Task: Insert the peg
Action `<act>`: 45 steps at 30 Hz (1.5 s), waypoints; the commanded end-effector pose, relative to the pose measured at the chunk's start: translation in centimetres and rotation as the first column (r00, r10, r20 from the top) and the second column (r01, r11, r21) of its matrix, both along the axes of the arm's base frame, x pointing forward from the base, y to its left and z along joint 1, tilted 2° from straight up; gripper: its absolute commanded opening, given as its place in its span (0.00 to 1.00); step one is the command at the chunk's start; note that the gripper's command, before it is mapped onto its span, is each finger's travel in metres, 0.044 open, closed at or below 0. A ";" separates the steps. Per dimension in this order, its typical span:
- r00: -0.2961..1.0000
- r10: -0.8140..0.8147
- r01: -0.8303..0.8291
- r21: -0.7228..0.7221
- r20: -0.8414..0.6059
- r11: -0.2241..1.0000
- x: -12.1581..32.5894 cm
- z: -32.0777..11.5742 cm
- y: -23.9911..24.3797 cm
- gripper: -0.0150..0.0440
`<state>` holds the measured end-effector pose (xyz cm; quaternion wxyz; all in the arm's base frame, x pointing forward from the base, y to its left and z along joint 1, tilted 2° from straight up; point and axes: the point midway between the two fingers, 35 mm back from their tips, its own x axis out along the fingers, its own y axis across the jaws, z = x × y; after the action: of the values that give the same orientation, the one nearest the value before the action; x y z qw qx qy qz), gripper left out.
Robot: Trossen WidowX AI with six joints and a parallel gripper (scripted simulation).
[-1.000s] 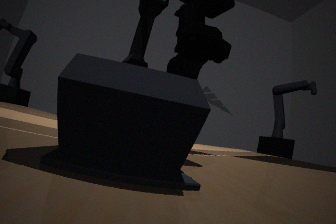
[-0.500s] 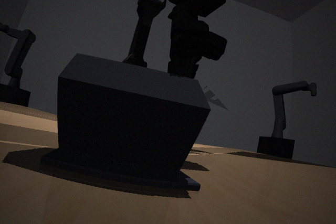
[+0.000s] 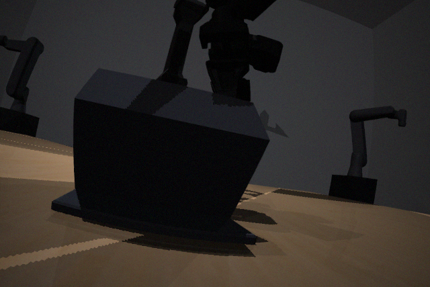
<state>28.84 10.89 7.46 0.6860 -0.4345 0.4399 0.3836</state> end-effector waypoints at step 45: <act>0.870 -0.480 0.435 0.287 0.107 0.853 1.1 0.0 -3.9 0.25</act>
<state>29.90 7.33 7.49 0.8333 -0.2736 0.4199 0.2334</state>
